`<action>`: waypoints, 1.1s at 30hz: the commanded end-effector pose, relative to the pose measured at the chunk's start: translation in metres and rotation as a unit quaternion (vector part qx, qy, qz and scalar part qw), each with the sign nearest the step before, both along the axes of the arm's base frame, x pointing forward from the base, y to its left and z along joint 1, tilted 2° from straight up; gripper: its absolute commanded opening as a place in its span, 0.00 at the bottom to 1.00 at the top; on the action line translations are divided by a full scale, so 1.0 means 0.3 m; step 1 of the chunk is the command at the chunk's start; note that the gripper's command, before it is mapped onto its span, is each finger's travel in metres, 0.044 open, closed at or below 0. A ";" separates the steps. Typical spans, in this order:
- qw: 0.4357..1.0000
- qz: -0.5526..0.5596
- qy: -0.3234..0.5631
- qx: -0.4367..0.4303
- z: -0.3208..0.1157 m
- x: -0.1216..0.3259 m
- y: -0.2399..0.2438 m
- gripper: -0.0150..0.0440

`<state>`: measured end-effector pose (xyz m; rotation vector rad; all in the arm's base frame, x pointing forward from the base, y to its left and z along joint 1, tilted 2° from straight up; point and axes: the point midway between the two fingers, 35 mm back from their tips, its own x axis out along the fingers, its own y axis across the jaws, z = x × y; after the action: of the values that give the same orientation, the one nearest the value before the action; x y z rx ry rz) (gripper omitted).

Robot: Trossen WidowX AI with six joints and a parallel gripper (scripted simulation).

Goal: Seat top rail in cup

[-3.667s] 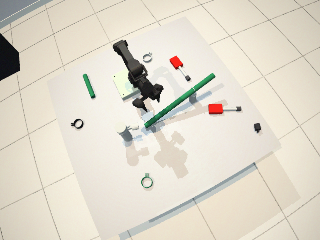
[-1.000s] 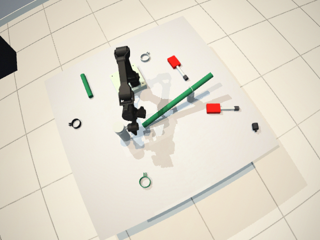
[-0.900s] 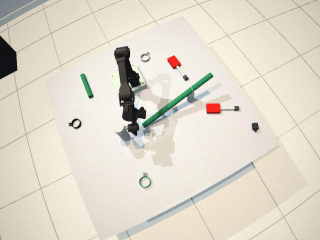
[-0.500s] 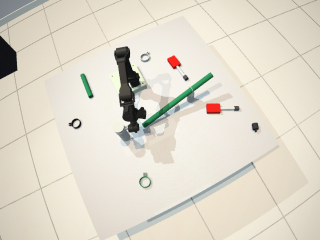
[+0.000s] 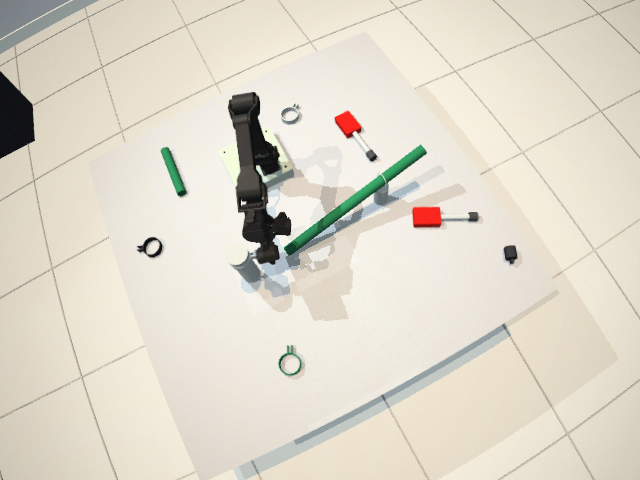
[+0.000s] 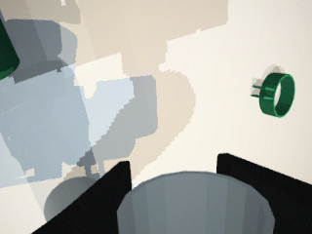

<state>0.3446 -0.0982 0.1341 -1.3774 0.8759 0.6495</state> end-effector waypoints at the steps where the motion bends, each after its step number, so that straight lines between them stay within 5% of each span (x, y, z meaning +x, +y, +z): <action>1: 1.000 0.018 0.000 -0.002 0.003 -0.015 0.000 0.25; 33: 0.993 0.120 0.005 -0.009 -0.002 -0.078 0.000 0.25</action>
<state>0.3250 -0.0973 0.1326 -1.4937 0.7481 0.8133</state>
